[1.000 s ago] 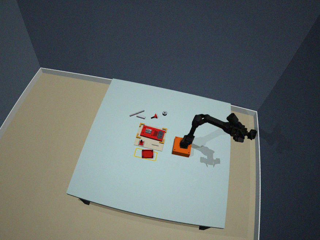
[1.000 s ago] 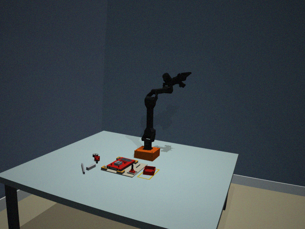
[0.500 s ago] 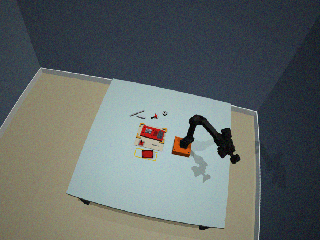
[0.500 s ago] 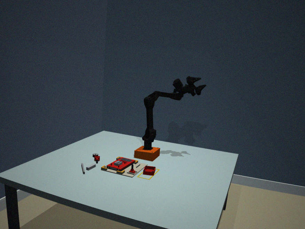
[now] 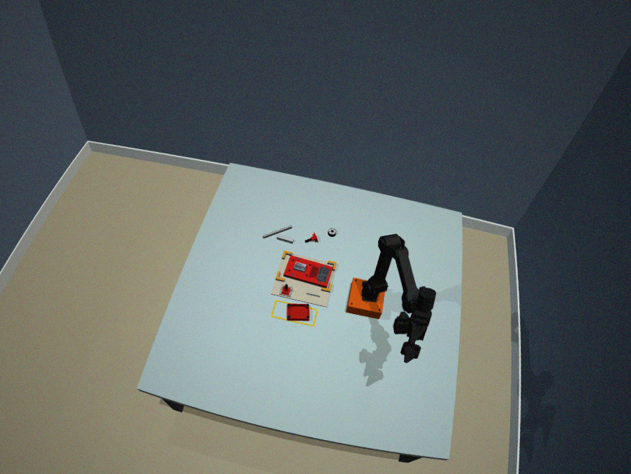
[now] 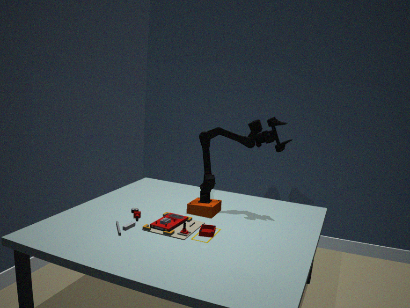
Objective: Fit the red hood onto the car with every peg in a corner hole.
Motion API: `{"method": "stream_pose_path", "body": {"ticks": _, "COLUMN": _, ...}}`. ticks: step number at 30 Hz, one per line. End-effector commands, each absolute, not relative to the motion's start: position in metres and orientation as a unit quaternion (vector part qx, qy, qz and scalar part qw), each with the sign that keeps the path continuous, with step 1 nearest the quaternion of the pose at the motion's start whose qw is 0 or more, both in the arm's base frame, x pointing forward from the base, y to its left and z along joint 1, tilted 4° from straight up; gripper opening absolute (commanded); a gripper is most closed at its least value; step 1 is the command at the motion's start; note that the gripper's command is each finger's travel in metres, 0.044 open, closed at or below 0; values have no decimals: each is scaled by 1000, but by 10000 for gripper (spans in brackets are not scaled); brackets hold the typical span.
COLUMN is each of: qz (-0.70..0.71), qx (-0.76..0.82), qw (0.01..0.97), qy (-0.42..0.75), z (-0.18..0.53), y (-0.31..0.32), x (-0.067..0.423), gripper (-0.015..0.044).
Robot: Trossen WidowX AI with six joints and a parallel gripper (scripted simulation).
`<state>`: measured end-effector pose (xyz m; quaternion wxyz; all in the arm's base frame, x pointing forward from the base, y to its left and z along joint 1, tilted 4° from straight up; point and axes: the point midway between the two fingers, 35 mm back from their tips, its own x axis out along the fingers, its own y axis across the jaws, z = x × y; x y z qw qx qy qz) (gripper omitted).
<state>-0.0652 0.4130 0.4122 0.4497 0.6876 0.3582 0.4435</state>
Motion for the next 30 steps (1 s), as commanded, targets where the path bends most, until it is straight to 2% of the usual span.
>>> {"method": "stream_pose_path", "body": {"ticks": 1, "qz": 442, "qx": 648, "qw": 537, "qy": 311, "z": 387, "y": 417, "x": -20, "gripper": 440}}
{"method": "stream_pose_path", "body": {"ticks": 7, "qz": 420, "qx": 574, "qw": 654, "qy": 256, "z": 343, "y": 416, "x": 45, "gripper": 440}}
{"method": "stream_pose_path", "body": {"ticks": 17, "qz": 339, "qx": 472, "qw": 787, "qy": 206, "z": 278, "y": 382, "x": 136, "gripper": 440}}
{"method": "stream_pose_path", "body": {"ticks": 30, "qz": 223, "qx": 241, "qw": 925, "qy": 190, "z": 177, "y": 290, "x": 240, "gripper": 440}}
